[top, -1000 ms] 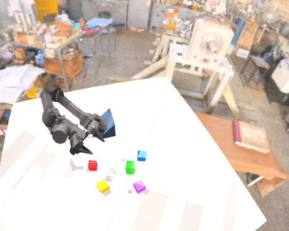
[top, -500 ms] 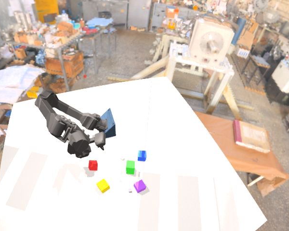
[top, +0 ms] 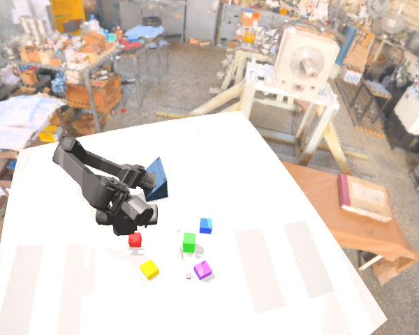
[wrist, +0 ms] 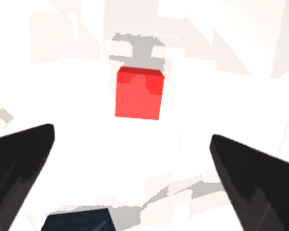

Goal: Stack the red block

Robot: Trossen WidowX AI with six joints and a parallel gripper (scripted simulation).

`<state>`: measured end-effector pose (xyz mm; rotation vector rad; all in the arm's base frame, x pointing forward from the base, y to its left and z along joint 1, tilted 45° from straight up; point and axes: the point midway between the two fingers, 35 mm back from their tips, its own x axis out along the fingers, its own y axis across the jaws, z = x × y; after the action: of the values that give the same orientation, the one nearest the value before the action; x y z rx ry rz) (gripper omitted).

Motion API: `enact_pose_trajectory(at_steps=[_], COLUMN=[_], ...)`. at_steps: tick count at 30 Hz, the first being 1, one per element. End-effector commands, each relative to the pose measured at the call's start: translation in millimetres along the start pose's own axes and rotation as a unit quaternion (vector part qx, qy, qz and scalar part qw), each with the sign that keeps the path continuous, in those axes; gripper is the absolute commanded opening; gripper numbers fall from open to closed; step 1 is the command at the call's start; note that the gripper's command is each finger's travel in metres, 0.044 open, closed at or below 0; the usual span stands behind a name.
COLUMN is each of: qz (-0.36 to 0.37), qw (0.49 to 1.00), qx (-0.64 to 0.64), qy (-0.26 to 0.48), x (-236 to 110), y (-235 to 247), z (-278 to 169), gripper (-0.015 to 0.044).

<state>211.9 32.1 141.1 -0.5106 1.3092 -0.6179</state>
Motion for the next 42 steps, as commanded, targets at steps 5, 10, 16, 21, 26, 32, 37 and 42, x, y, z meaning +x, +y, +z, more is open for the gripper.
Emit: enact_pose_trajectory(at_steps=[5,10,16,21,26,32,37,42], qz=[-0.009,-0.009,-0.011,-0.011,-0.01,-0.01,-0.01,-0.01], qw=[1.0,1.0,1.0,1.0,1.0,1.0,1.0,1.0], qx=[0.005,0.005,0.005,0.005,0.005,0.005,0.005,0.006], qy=[-0.005,-0.005,-0.006,-0.006,-0.006,-0.006,-0.006,-0.006], x=[6.4,35.8,53.7,54.5,60.8,70.5,78.6,86.6], y=[-0.6,-1.1,-3.4,-3.4,-3.1,-3.0,-3.2,-3.6], z=[4.4,5.4,3.6,3.6,4.1,4.6,4.8,4.7], gripper=[0.044,0.044,0.044,0.044,0.044,0.044,0.044,0.044])
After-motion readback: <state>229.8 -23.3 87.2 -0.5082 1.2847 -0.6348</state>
